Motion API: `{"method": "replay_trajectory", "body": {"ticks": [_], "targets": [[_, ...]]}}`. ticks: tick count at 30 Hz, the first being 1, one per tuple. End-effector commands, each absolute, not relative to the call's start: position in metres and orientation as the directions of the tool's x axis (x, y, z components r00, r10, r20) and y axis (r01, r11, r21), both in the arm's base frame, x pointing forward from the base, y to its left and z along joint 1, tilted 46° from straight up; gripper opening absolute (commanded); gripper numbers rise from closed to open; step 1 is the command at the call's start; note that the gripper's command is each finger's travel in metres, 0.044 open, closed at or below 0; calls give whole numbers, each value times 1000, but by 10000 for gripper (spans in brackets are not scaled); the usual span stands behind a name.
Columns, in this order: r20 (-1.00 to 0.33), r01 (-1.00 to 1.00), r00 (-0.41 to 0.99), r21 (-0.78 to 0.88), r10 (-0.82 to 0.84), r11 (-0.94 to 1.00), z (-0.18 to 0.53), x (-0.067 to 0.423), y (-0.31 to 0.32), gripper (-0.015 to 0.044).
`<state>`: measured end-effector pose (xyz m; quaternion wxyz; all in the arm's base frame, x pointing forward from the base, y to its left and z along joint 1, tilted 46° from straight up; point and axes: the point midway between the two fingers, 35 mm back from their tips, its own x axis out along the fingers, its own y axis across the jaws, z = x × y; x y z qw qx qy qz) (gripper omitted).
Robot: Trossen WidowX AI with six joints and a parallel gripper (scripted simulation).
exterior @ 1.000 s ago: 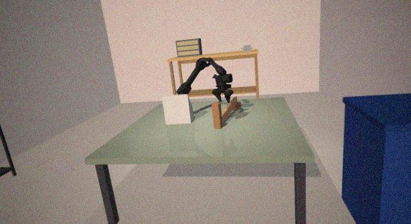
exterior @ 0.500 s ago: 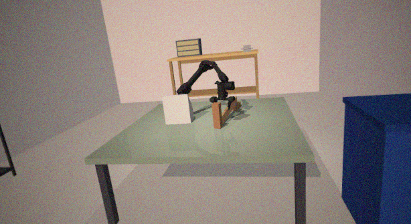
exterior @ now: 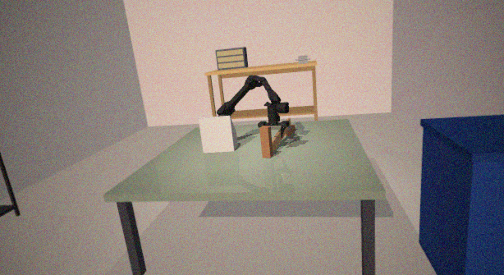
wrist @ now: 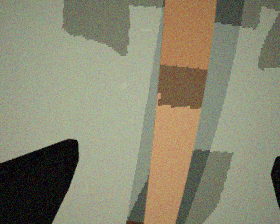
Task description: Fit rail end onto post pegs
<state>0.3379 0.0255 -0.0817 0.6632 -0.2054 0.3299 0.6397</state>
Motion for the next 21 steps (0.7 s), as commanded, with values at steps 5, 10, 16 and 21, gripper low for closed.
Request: {"method": "replay_trajectory", "body": {"ticks": [5, 10, 16, 21], "targets": [[-697, -982, -41, 160, 716, 100, -92, 335, 36, 440], [-697, -982, -41, 161, 716, 101, -98, 335, 42, 440], [-696, -982, -41, 162, 717, 101, -104, 334, 49, 440], [-695, -982, -41, 162, 717, 100, -109, 334, 55, 440]]}}
